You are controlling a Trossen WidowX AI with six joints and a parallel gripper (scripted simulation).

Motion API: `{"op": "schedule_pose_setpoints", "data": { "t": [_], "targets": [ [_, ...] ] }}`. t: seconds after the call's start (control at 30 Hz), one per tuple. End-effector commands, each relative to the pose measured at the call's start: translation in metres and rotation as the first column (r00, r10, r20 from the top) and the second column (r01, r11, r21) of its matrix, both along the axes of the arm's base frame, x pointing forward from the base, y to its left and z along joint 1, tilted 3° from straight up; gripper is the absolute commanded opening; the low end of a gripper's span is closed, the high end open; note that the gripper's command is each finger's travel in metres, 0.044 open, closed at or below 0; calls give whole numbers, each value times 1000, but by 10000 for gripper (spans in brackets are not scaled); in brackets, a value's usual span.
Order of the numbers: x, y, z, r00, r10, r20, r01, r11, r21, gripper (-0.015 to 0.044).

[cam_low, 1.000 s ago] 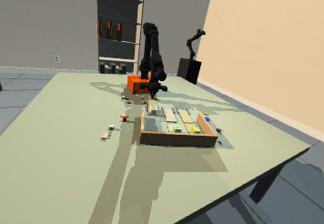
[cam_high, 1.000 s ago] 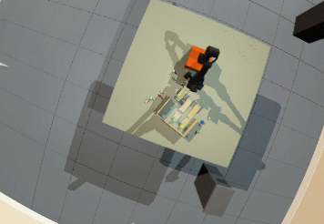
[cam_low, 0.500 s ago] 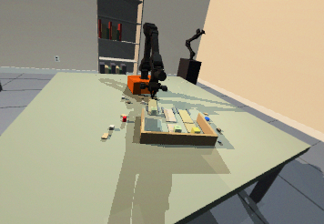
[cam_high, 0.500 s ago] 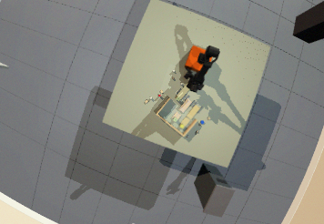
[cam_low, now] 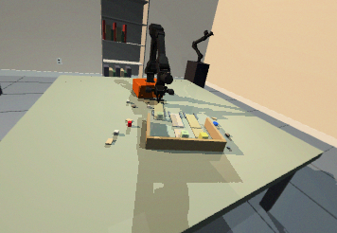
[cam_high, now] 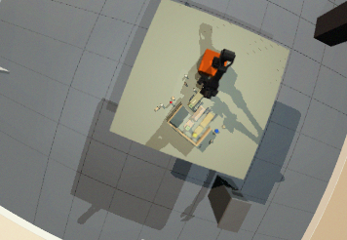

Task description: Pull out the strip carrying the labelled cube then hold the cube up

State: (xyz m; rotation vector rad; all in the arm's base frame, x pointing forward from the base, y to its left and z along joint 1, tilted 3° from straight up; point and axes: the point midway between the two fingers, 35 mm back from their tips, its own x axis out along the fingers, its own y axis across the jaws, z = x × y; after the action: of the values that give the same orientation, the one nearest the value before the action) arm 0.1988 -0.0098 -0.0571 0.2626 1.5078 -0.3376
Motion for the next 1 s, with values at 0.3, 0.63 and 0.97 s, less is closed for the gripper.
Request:
{"op": "schedule_pose_setpoints", "data": {
  "t": [0.3, 0.63, 0.97],
  "targets": [
    [1, 1, 42, 999, -5, -33, 5, 1000, 7, 0],
    [27, -12, 42, 999, 37, -32, -37, 999, 5, 236],
    [55, -25, 45, 999, 37, -30, -37, 999, 4, 440]
  ]
}}
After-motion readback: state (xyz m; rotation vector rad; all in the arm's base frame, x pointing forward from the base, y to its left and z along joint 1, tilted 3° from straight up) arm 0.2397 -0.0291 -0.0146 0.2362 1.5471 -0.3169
